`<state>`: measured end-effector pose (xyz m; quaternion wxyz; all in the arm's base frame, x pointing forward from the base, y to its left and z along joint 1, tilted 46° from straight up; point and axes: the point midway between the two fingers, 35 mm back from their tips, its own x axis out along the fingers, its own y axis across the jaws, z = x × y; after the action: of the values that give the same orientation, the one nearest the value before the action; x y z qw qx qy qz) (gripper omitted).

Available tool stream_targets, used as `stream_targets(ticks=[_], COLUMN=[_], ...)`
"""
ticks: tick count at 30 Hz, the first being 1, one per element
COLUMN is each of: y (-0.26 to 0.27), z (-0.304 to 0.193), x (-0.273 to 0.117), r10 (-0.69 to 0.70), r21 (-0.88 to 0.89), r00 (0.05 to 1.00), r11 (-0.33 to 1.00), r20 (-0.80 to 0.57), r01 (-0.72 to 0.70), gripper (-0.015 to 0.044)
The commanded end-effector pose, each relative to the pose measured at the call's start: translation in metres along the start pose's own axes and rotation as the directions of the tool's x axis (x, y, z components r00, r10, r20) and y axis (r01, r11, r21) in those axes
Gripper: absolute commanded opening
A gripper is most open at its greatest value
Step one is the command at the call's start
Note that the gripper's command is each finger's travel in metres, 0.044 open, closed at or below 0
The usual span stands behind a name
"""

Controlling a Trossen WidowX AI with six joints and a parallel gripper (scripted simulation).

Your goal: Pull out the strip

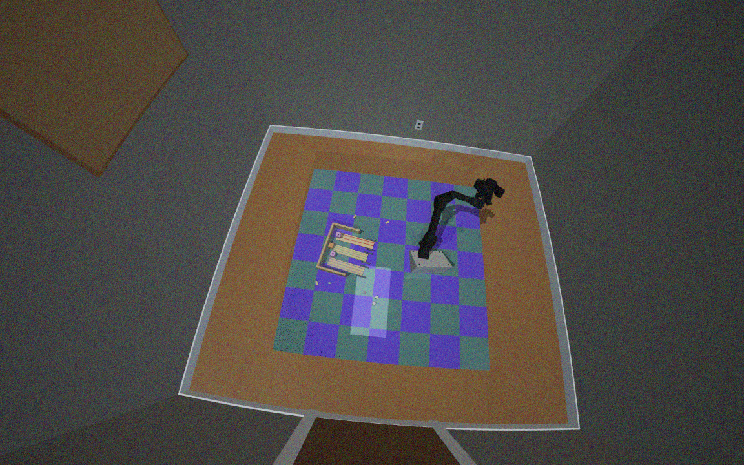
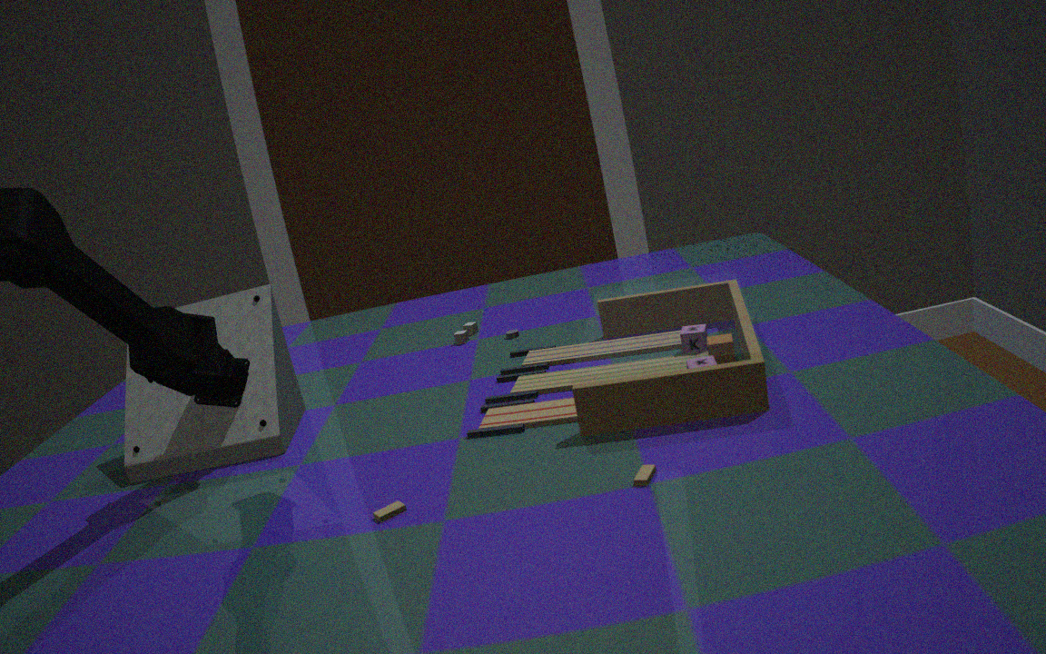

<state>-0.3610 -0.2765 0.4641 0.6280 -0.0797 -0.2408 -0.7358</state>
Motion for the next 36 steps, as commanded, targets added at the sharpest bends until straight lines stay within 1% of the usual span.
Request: stream_targets(ticks=[1,4,6,10,13,19,23,27,31,36], y=[0.001,0.014,0.036,0.093,0.139,0.236,0.302,0.367,0.428,0.497], z=[-0.001,-0.014,-0.029,-0.06,-0.082,-0.122,-0.145,-0.164,-0.179,-0.2], x=[0.001,0.015,0.031,0.061,0.076,0.089,0.083,0.067,0.041,-0.005], r10=[0.001,0.023,0.053,0.124,0.177,0.281,0.35,0.419,0.489,0.566], r21=[0.002,0.028,0.048,0.085,0.106,0.143,0.163,0.179,0.189,0.206], r00=[1.0,1.0,0.999,0.992,0.983,0.956,0.93,0.896,0.852,0.786], r11=[1.0,0.999,0.997,0.989,0.979,0.953,0.93,0.902,0.869,0.824], r20=[0.0,-0.005,-0.01,-0.026,-0.041,-0.08,-0.113,-0.148,-0.187,-0.25], r01=[-0.001,-0.023,-0.052,-0.122,-0.172,-0.268,-0.33,-0.393,-0.458,-0.527], gripper=[0.04,0.04,0.04,0.04,0.04,0.04,0.04,0.04,0.04,0.04])
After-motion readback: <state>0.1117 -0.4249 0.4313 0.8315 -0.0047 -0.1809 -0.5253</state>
